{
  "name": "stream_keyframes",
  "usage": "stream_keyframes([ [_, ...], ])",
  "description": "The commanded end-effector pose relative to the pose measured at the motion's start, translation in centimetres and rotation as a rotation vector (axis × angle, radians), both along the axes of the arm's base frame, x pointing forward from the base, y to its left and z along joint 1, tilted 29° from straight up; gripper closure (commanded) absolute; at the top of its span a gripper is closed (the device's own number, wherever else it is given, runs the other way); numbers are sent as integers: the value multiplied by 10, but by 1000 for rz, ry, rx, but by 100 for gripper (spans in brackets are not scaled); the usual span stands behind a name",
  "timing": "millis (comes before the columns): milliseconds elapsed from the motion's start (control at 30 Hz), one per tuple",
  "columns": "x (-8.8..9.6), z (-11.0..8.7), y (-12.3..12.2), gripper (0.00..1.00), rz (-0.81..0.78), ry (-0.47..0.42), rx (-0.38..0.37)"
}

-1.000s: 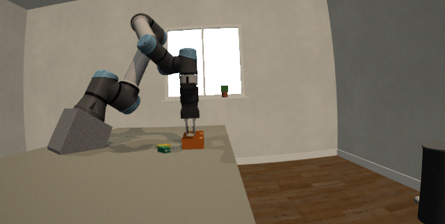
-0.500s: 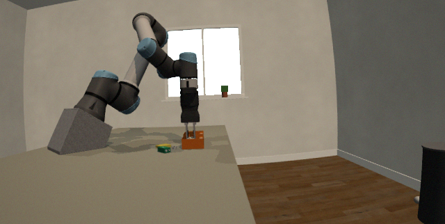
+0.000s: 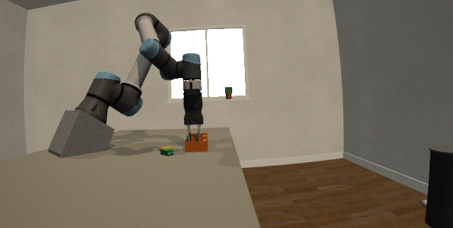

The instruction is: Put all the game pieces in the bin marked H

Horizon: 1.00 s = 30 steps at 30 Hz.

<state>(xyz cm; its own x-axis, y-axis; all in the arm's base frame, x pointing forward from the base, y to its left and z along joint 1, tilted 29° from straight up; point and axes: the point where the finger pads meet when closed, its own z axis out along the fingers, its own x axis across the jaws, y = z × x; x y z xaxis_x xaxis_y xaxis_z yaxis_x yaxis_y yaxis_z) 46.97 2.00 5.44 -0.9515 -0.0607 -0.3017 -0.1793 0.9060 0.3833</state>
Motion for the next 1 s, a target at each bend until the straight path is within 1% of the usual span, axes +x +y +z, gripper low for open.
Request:
stream_keyframes([
  [0,0,0,0,35,0,-1,0],
  [233,0,0,0,35,0,-1,0],
  [967,-6,24,-11,35,0,-1,-1],
])
